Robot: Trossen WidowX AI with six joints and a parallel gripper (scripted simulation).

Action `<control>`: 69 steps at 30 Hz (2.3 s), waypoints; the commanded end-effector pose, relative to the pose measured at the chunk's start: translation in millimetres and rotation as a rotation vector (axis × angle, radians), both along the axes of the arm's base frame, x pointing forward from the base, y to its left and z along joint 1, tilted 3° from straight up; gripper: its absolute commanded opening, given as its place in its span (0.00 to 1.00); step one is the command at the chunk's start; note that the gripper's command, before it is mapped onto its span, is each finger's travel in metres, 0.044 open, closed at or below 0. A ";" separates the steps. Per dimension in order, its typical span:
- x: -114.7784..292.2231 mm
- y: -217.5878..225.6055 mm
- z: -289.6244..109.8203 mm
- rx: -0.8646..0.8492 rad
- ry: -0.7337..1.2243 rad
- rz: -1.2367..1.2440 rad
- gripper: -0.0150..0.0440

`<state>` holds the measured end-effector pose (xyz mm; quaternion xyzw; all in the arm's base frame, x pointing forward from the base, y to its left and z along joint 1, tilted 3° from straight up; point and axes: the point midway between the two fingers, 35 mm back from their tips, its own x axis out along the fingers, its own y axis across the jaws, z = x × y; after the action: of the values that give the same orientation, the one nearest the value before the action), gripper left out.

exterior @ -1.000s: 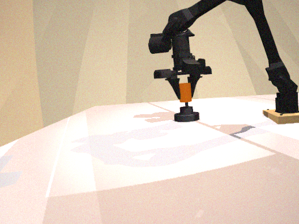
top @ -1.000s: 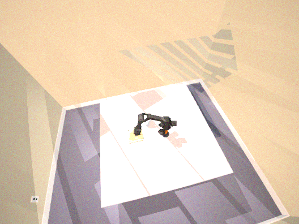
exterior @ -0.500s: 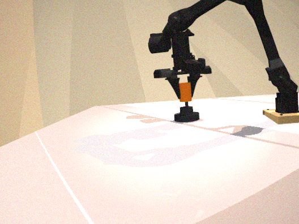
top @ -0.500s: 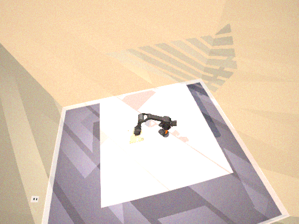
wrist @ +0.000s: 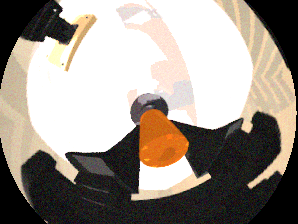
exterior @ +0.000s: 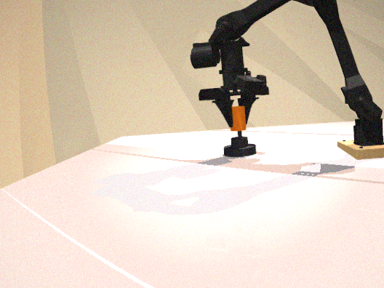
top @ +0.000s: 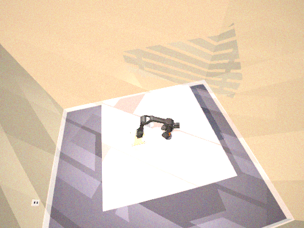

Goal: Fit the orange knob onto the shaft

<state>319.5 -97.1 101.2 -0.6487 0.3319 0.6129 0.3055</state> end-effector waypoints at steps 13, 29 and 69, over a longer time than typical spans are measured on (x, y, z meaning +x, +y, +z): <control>0.6 -0.7 -2.1 -0.002 -0.002 0.010 0.25; 0.7 -0.3 3.0 -0.002 -0.002 0.010 0.25; 0.9 -0.7 -2.6 -0.009 0.010 0.219 0.25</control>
<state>319.3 -97.1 99.2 -0.6775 0.2643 0.6452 0.2342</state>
